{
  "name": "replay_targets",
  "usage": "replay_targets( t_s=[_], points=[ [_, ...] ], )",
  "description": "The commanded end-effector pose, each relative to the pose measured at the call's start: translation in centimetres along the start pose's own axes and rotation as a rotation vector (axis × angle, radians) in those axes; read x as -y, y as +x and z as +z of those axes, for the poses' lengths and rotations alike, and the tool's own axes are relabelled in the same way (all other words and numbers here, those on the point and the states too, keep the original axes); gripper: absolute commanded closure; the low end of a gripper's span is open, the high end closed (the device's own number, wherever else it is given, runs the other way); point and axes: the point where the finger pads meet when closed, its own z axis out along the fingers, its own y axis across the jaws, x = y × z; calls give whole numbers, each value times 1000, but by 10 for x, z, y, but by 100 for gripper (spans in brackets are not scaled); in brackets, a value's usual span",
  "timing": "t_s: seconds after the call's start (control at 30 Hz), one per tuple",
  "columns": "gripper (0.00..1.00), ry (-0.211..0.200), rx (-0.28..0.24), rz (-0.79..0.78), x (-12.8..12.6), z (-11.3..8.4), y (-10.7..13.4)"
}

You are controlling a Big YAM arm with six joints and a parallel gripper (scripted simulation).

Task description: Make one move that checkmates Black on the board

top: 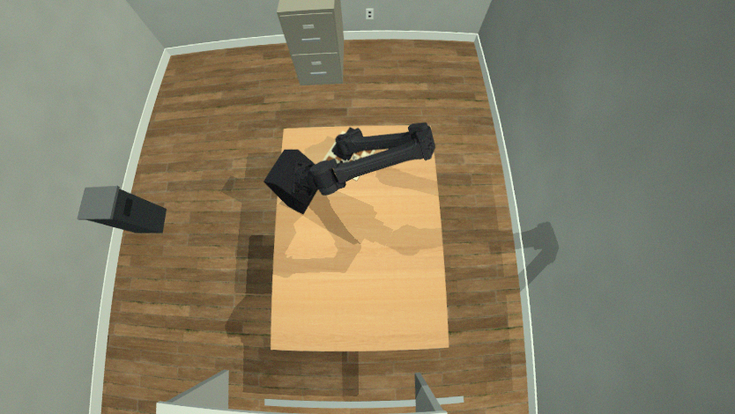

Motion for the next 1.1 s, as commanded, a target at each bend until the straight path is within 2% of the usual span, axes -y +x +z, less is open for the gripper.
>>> replay_targets(
  t_s=[0.0,0.53,1.07],
  points=[
    [100,9,15,9,4,-1,-8],
    [100,4,-3,4,2,6,0],
    [100,2,1,-5,-1,6,-1]
  ],
)
